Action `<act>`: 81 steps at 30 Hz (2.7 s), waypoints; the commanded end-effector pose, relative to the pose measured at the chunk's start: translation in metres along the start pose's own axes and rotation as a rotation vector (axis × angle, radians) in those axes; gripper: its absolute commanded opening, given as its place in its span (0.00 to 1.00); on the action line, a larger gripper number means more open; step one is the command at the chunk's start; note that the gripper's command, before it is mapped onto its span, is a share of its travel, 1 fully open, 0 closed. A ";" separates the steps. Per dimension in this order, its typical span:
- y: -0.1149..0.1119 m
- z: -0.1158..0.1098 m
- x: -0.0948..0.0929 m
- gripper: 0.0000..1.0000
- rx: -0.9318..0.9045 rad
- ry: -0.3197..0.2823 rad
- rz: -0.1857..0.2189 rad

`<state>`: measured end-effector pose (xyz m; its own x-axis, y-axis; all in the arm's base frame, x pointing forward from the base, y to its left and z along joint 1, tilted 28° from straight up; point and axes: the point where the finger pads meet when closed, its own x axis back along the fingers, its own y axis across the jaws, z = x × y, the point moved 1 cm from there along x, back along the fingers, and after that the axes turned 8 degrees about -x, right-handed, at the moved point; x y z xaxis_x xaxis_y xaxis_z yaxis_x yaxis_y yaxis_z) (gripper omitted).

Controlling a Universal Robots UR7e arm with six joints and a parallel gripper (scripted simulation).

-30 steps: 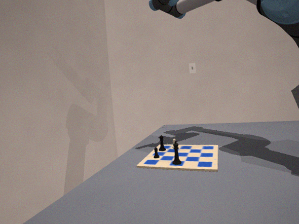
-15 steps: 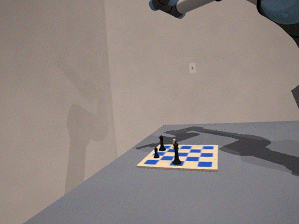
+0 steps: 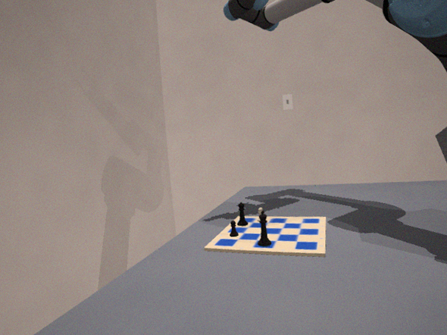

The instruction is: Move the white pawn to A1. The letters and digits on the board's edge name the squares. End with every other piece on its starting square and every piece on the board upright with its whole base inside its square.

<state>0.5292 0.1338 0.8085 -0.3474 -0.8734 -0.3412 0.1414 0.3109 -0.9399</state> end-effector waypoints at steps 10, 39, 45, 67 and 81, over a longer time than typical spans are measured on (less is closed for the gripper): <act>-0.026 0.052 0.024 1.00 -0.318 0.140 0.116; -0.026 0.247 0.162 1.00 -1.143 0.602 0.539; -0.009 0.279 0.197 1.00 -1.280 0.695 0.626; 0.103 0.361 0.350 1.00 -1.767 1.068 0.966; 0.186 0.366 0.431 1.00 -2.014 1.288 1.151</act>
<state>0.7544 -0.3021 0.5433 -0.9653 -0.0205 0.2602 0.1643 0.7266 0.6671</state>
